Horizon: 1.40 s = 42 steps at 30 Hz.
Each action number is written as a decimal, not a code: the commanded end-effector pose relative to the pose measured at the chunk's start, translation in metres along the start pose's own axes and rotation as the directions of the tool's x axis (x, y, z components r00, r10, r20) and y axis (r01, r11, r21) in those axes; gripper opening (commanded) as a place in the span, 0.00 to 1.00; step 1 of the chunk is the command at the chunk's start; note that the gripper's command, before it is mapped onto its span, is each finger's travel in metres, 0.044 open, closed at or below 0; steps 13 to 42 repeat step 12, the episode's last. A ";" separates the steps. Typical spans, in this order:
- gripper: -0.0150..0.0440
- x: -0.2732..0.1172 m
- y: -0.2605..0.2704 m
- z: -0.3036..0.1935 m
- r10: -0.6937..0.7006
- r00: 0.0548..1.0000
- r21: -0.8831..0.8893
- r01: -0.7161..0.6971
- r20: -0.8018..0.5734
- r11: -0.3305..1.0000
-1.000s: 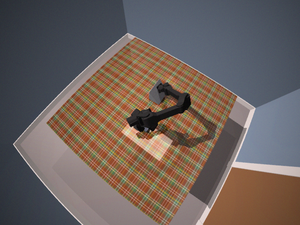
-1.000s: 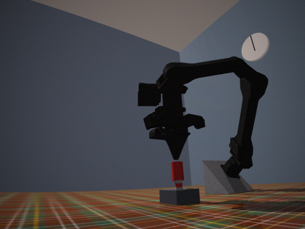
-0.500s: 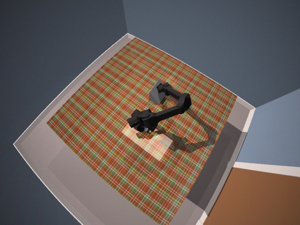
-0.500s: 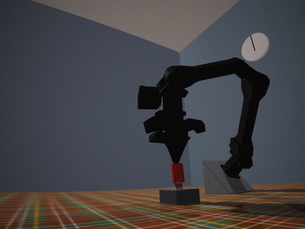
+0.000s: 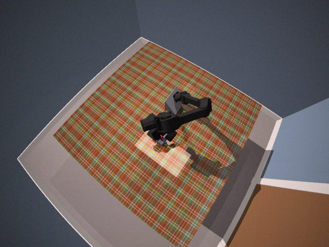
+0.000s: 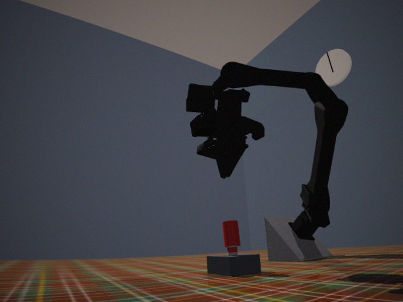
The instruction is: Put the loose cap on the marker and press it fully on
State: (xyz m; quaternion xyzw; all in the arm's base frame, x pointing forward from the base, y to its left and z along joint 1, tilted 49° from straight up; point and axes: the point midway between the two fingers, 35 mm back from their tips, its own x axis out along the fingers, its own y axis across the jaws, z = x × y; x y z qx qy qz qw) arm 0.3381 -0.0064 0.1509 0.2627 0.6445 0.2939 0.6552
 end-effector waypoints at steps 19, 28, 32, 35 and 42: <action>0.97 0.001 0.001 -0.001 -0.002 1.000 -0.005 0.002 -0.013 1.000; 0.97 0.001 0.001 -0.001 -0.002 1.000 -0.005 0.002 -0.013 1.000; 0.97 0.001 0.001 -0.001 -0.002 1.000 -0.005 0.002 -0.013 1.000; 0.97 0.001 0.001 -0.001 -0.002 1.000 -0.005 0.002 -0.013 1.000; 0.97 0.001 0.001 -0.001 -0.002 1.000 -0.005 0.002 -0.013 1.000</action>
